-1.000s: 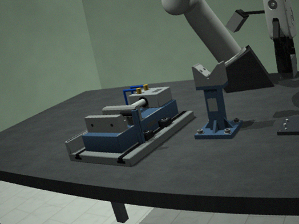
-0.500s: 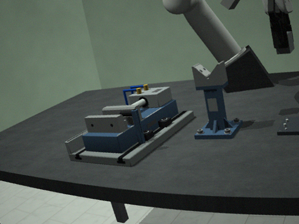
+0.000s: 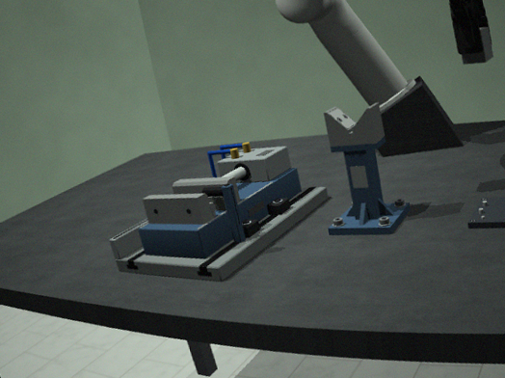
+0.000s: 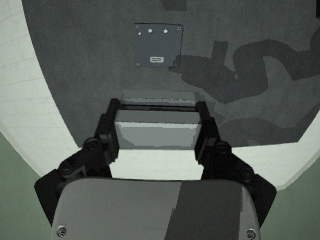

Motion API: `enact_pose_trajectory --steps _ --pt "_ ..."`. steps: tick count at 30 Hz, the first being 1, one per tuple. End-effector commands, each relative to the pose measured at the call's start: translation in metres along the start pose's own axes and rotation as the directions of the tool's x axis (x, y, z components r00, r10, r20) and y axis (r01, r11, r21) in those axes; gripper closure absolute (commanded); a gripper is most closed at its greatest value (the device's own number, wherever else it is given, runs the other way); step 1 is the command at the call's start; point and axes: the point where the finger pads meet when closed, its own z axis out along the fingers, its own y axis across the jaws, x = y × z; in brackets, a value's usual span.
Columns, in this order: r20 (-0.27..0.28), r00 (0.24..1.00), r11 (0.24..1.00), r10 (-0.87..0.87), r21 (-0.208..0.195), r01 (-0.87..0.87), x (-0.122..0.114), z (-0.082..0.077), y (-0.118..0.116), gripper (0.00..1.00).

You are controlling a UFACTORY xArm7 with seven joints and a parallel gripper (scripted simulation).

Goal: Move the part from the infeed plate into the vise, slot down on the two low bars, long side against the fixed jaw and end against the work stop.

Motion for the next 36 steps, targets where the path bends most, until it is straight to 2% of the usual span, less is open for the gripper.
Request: enact_pose_trajectory --steps 1,12,36 --pt "0.003 1.000 1.000 0.000 0.003 0.000 -0.0009 -0.0086 -0.0007 1.00" --pt "0.003 1.000 1.000 0.000 0.003 0.000 -0.0008 -0.0139 -0.0006 1.00" --pt "0.003 1.000 1.000 -0.002 0.004 0.002 -0.0008 -0.0147 -0.0007 1.00"
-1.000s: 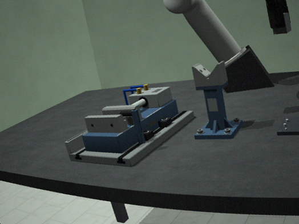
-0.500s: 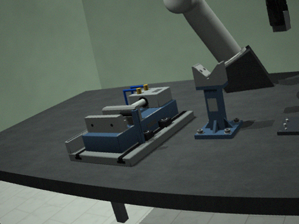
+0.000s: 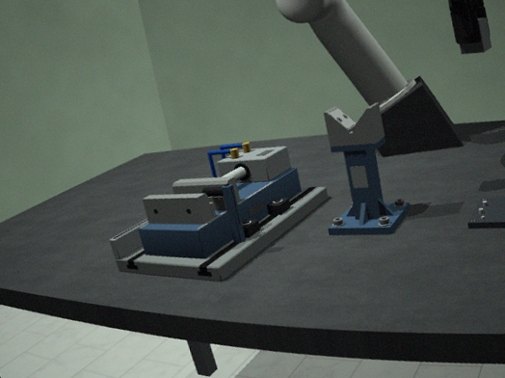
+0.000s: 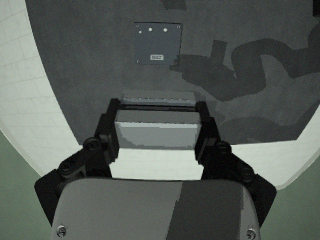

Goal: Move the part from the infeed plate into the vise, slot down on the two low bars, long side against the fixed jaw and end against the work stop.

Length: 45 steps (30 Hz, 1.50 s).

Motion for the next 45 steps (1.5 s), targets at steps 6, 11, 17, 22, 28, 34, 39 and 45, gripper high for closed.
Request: enact_pose_trajectory --steps 6,11,17,22,28,34,39,45 --pt "0.005 1.000 1.000 -0.005 0.006 0.005 -0.001 -0.004 -0.001 1.00" --pt "0.006 1.000 1.000 -0.015 0.011 0.015 0.000 -0.007 -0.001 1.00" --pt "0.009 0.999 0.999 -0.035 0.022 0.034 0.001 -0.014 -0.002 1.00" --pt "0.011 0.999 0.998 -0.049 0.030 0.049 0.001 -0.019 -0.002 1.00" --pt "0.016 0.996 0.995 -0.087 0.052 0.086 0.003 -0.033 -0.003 1.00" --pt "0.020 0.990 0.988 -0.138 0.080 0.136 0.007 -0.051 -0.004 1.00" --pt "0.021 0.986 0.982 -0.168 0.097 0.165 0.009 -0.061 -0.005 1.00" --pt "0.022 0.971 0.963 -0.238 0.135 0.233 0.015 -0.085 -0.005 1.00"
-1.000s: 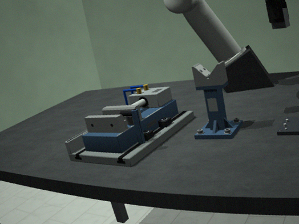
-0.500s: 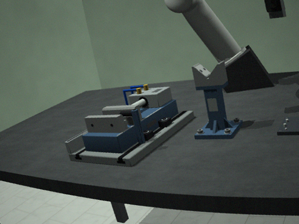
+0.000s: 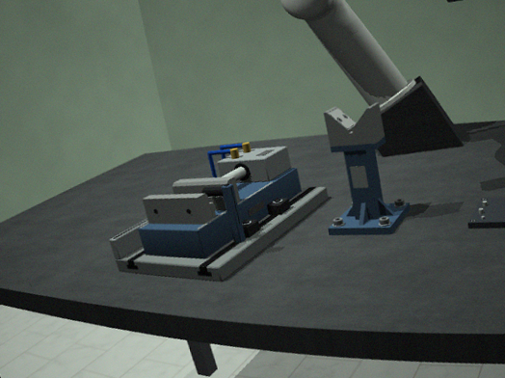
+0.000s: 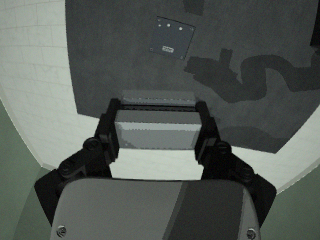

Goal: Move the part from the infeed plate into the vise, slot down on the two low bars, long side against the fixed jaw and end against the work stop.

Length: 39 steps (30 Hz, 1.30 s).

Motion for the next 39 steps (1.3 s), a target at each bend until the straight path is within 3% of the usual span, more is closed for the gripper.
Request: enact_pose_trajectory --steps 1,8,10,25,27,39 --pt "0.010 0.998 0.998 -0.055 0.034 0.055 0.004 -0.021 -0.002 1.00" --pt "0.014 0.988 0.984 -0.156 0.085 0.154 0.013 -0.054 -0.004 1.00" --pt "0.014 0.988 0.984 -0.156 0.085 0.154 0.013 -0.054 -0.004 1.00" --pt "-0.006 0.912 0.893 -0.410 0.198 0.403 0.046 -0.127 -0.002 1.00" --pt "-0.006 0.912 0.893 -0.410 0.198 0.403 0.046 -0.127 -0.002 1.00" --pt "-0.053 0.781 0.745 -0.622 0.266 0.611 0.085 -0.174 0.001 1.00"
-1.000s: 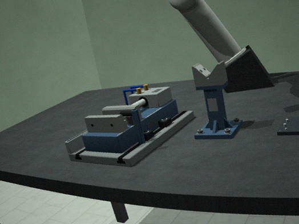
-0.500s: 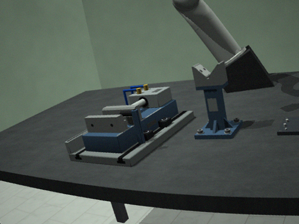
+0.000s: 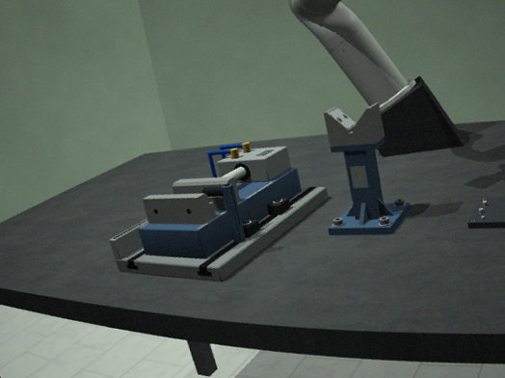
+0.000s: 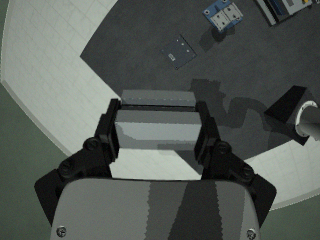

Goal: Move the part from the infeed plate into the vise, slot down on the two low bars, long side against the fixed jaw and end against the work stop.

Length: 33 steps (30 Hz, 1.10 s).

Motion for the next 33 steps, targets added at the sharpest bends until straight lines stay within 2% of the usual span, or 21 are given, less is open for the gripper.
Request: enact_pose_trajectory --steps 1,10,23,33 --pt "0.001 0.994 0.991 -0.112 0.080 0.112 0.014 -0.026 0.010 1.00" --pt "-0.003 0.964 0.958 -0.266 0.111 0.265 0.034 -0.042 0.021 1.00" --pt "-0.007 0.931 0.923 -0.365 0.126 0.363 0.047 -0.047 0.028 1.00" --pt "-0.011 0.807 0.798 -0.590 0.147 0.585 0.073 -0.044 0.044 1.00"
